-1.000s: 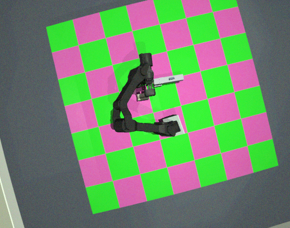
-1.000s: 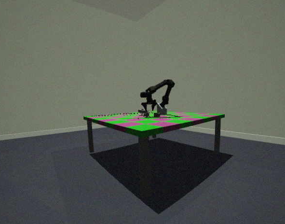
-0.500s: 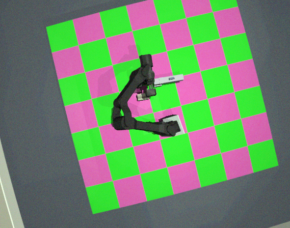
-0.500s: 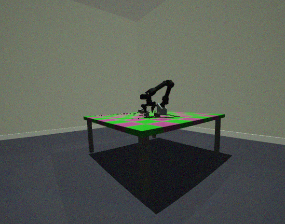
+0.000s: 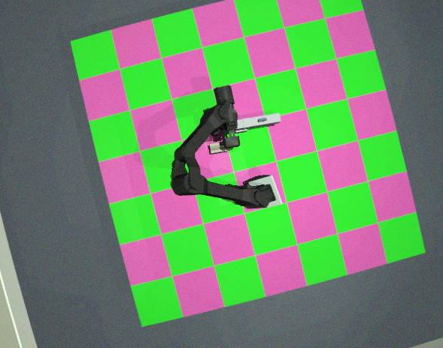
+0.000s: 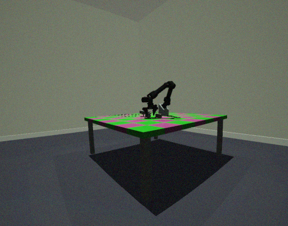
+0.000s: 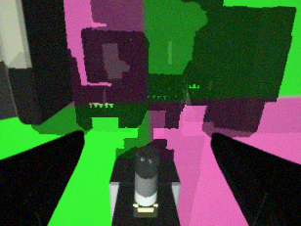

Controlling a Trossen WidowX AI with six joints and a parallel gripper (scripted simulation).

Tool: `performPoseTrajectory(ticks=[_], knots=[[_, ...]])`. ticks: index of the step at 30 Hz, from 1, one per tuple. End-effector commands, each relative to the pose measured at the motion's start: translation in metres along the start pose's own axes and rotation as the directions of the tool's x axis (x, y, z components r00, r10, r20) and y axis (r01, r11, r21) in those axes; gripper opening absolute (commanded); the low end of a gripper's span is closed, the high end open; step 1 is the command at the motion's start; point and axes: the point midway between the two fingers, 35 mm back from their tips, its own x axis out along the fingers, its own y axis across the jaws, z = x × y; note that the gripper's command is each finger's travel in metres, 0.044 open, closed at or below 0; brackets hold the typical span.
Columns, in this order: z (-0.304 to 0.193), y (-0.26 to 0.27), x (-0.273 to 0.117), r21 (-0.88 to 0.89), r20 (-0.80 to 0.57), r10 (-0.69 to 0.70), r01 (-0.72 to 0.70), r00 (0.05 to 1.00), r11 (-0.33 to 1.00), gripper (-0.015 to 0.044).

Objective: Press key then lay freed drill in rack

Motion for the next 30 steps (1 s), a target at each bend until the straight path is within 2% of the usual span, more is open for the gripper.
performPoseTrajectory(ticks=[1, 2, 18, 21, 30], knots=[[-0.0015, 0.0021, 0.0046, 0.009, 0.004, 0.003, -0.003, 1.000, 1.000, 0.0440], [-0.0015, 0.0021, 0.0046, 0.009, 0.004, 0.003, -0.003, 1.000, 1.000, 0.0440], [-0.0006, 0.0005, 0.0022, 0.000, 0.000, 0.001, -0.001, 1.000, 1.000, 0.0020], [-0.0006, 0.0005, 0.0022, 0.000, 0.000, 0.001, -0.001, 1.000, 1.000, 0.0000], [0.0055, 0.0013, 0.0028, 0.008, 0.004, 0.003, -0.003, 1.000, 1.000, 0.0000]])
